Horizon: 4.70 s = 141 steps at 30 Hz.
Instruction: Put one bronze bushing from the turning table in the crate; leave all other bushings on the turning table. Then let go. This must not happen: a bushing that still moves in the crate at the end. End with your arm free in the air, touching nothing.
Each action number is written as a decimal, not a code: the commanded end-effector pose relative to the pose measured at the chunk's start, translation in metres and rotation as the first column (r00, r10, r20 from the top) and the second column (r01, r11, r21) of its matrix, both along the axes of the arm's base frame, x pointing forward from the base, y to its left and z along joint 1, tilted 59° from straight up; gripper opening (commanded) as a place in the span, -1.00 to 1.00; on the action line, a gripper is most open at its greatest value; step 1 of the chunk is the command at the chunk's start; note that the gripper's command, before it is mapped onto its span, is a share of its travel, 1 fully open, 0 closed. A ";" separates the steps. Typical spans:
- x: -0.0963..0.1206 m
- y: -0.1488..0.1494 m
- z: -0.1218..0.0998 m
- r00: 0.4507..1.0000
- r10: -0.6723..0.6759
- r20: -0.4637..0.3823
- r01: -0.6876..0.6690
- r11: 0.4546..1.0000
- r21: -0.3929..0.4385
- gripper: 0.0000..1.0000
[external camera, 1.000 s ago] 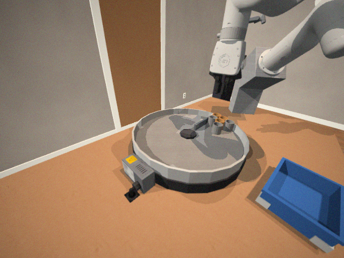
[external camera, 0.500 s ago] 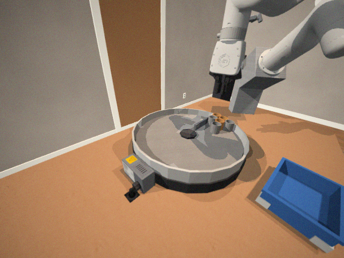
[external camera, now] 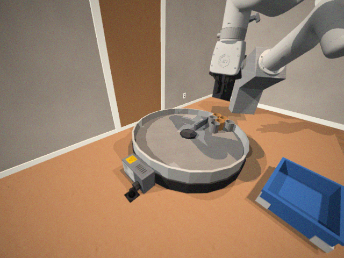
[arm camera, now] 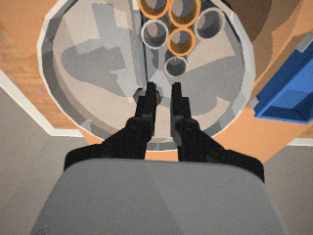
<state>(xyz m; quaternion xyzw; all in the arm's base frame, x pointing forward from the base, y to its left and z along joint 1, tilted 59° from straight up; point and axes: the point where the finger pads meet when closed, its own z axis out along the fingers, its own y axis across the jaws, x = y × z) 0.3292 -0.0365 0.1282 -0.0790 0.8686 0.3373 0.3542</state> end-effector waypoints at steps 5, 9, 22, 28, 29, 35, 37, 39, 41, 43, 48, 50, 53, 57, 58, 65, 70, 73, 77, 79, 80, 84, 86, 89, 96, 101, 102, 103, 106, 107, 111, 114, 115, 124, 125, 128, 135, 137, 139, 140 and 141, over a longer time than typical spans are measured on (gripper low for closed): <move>0.000 -0.001 0.000 1.000 -0.003 0.001 0.003 1.000 -0.001 -0.69; 0.000 -0.001 0.000 1.000 -0.003 0.001 0.003 1.000 -0.001 -0.69; 0.000 -0.001 0.000 1.000 -0.003 0.001 0.003 1.000 -0.001 -0.69; 0.000 -0.001 0.000 1.000 -0.003 0.001 0.003 1.000 -0.001 -0.69; 0.000 -0.001 0.000 1.000 -0.003 0.001 0.003 1.000 -0.001 -0.69; 0.000 -0.001 0.000 1.000 -0.003 0.001 0.003 1.000 -0.001 -0.69; 0.000 -0.001 0.000 1.000 -0.003 0.001 0.003 1.000 -0.001 -0.69; 0.000 -0.001 0.000 1.000 -0.003 0.001 0.003 1.000 -0.001 -0.69; 0.000 -0.001 0.000 1.000 -0.003 0.001 0.003 1.000 -0.001 -0.69; 0.000 -0.001 0.000 1.000 -0.003 0.001 0.003 1.000 -0.001 -0.69; 0.000 -0.001 0.000 1.000 -0.003 0.001 0.003 1.000 -0.001 -0.69; 0.000 -0.001 0.000 1.000 -0.003 0.001 0.003 1.000 -0.001 -0.69; 0.000 -0.001 0.000 1.000 -0.003 0.001 0.003 1.000 -0.001 -0.69; 0.000 -0.001 0.000 1.000 -0.003 0.001 0.003 1.000 -0.001 -0.69; 0.000 -0.001 0.000 1.000 -0.003 0.001 0.003 1.000 -0.001 -0.69; 0.000 -0.001 0.000 1.000 -0.003 0.001 0.003 1.000 -0.001 -0.69; 0.000 -0.001 0.000 1.000 -0.003 0.001 0.003 1.000 -0.001 -0.69; 0.000 -0.001 0.000 1.000 -0.003 0.001 0.003 1.000 -0.001 -0.69; 0.000 -0.001 0.000 1.000 -0.003 0.001 0.003 1.000 -0.001 -0.69; 0.000 -0.001 0.000 1.000 -0.003 0.001 0.003 1.000 -0.001 -0.69; 0.000 -0.001 0.000 1.000 -0.003 0.001 0.003 1.000 -0.001 -0.69; 0.000 -0.001 0.000 1.000 -0.003 0.001 0.003 1.000 -0.001 -0.69; 0.000 -0.001 0.000 1.000 -0.003 0.001 0.003 1.000 -0.001 -0.69; 0.000 -0.001 0.000 1.000 -0.003 0.001 0.003 1.000 -0.001 -0.69; 0.000 -0.001 0.000 1.000 -0.003 0.001 0.003 1.000 -0.001 -0.69; 0.000 -0.001 0.000 1.000 -0.003 0.001 0.003 1.000 -0.001 -0.69; 0.000 -0.001 0.000 1.000 -0.003 0.001 0.003 1.000 -0.001 -0.69; 0.000 -0.001 0.000 1.000 -0.003 0.001 0.003 1.000 -0.001 -0.69; 0.000 -0.001 0.000 1.000 -0.003 0.001 0.003 1.000 -0.001 -0.69; 0.000 -0.001 0.000 1.000 -0.003 0.001 0.003 1.000 -0.001 -0.69; 0.000 -0.001 0.000 1.000 -0.003 0.001 0.003 1.000 -0.001 -0.80; 0.001 -0.001 0.000 1.000 -0.002 -0.003 0.002 1.000 0.000 -0.80; 0.001 0.000 0.000 1.000 -0.001 -0.008 0.001 1.000 0.001 -0.80; 0.005 0.009 -0.004 0.994 0.022 -0.112 -0.020 1.000 0.023 -0.80; 0.005 0.009 -0.004 0.994 0.022 -0.112 -0.020 1.000 0.023 -0.80; 0.008 0.016 -0.006 0.982 0.042 -0.183 -0.035 0.998 0.044 -0.80; 0.016 0.036 -0.011 0.913 0.109 -0.394 -0.070 0.991 0.112 -0.80; 0.019 0.041 -0.012 0.886 0.128 -0.446 -0.076 0.988 0.131 -0.80; 0.021 0.046 -0.013 0.855 0.148 -0.498 -0.082 0.985 0.152 -0.80; 0.022 0.049 -0.014 0.837 0.158 -0.523 -0.084 0.983 0.163 -0.80; 0.022 0.049 -0.014 0.837 0.158 -0.523 -0.084 0.983 0.163 -0.80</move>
